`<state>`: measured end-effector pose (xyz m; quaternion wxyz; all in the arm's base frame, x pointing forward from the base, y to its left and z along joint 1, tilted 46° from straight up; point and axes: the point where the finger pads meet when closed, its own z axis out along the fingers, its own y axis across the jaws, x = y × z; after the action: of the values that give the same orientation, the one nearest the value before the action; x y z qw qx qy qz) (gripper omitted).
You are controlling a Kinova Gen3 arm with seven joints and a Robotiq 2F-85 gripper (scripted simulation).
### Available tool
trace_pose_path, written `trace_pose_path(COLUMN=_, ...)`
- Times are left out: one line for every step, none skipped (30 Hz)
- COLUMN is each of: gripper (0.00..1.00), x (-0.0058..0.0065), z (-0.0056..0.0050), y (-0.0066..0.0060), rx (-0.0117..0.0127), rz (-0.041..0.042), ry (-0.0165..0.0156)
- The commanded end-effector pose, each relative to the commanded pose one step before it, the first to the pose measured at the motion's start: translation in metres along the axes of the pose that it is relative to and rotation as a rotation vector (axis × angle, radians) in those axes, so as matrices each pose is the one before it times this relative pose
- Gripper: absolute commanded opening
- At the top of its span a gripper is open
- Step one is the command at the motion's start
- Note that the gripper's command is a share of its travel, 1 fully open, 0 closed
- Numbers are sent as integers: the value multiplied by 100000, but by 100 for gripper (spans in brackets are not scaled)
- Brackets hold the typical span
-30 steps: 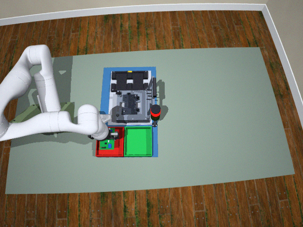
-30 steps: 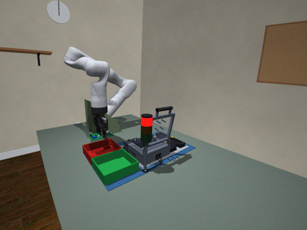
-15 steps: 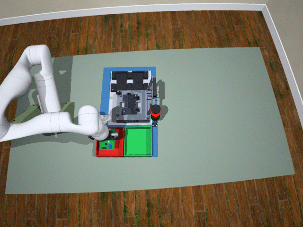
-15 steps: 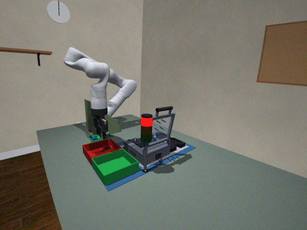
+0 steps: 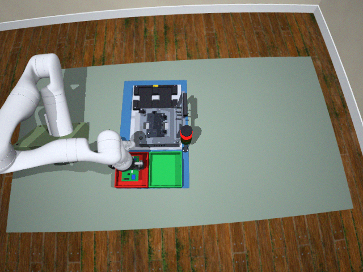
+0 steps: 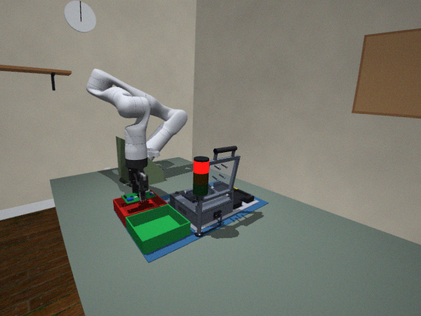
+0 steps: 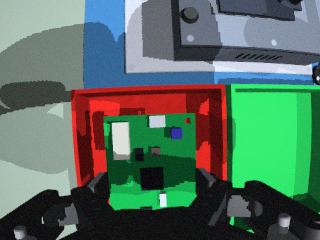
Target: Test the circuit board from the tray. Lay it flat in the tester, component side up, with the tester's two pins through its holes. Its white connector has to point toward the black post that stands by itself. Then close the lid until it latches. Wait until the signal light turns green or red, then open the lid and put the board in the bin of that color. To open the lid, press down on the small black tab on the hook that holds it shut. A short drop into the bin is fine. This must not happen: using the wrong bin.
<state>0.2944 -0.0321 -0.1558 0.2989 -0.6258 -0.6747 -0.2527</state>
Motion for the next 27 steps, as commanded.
trace_pose_path(gripper=77, x=159, z=760, y=18, rx=109, rz=-158, ry=451)
trace_pose_path(gripper=77, x=-2, z=325, y=0, rx=0, rz=1, ry=-1)
trace_pose_path(gripper=77, x=-1, z=322, y=0, rx=0, rz=0, ry=0)
trace_pose_path(gripper=77, x=0, z=317, y=-1, rx=0, rz=-1, ry=1)
trace_pose_path(gripper=77, x=-1, z=311, y=0, rx=0, rz=1, ry=-1)
trace_pose_path(gripper=77, x=-1, z=303, y=0, rx=0, rz=0, ry=0)
trace_pose_path(gripper=77, x=-1, z=293, y=0, rx=0, rz=0, ry=0)
trace_pose_path(gripper=77, x=-1, z=282, y=0, rx=0, rz=0, ry=0)
trace_pose_path(gripper=77, x=0, z=269, y=-1, rx=0, rz=0, ry=0)
trace_pose_path(gripper=77, x=-1, z=256, y=0, rx=0, rz=0, ry=-1)
trace_pose_path(gripper=77, x=0, z=240, y=-1, rx=0, rz=0, ry=1)
trace_pose_path(gripper=77, x=-1, z=224, y=0, rx=0, rz=0, ry=0)
trace_pose_path(gripper=77, x=0, z=206, y=0, rx=0, rz=0, ry=0)
trace_pose_path(gripper=77, x=0, z=188, y=0, rx=0, rz=0, ry=0)
trace_pose_path(gripper=77, x=0, z=0, y=0, rx=0, rz=0, ry=0)
trace_pose_path(gripper=77, x=0, z=0, y=0, rx=0, rz=0, ry=0)
trace_pose_path(gripper=77, x=-1, z=170, y=0, rx=0, rz=0, ry=0)
trace_pose_path(gripper=77, x=0, z=151, y=0, rx=0, rz=0, ry=0)
trace_pose_path(gripper=77, x=0, z=132, y=0, rx=0, rz=0, ry=0)
trace_pose_path(gripper=77, x=-1, z=114, y=0, rx=0, rz=0, ry=0)
trace_pose_path(gripper=77, x=0, z=95, y=0, rx=0, rz=0, ry=0)
trace_pose_path(gripper=77, x=0, z=77, y=0, rx=0, rz=0, ry=0)
trace_pose_path(gripper=77, x=0, z=61, y=0, rx=0, rz=0, ry=0)
trace_pose_path(gripper=77, x=0, z=45, y=0, rx=0, rz=0, ry=0)
trace_pose_path(gripper=77, x=0, z=32, y=0, rx=0, rz=0, ry=0)
trace_pose_path(gripper=77, x=0, z=20, y=0, rx=0, rz=0, ry=0)
trace_pose_path(gripper=77, x=0, z=11, y=0, rx=0, rz=0, ry=0)
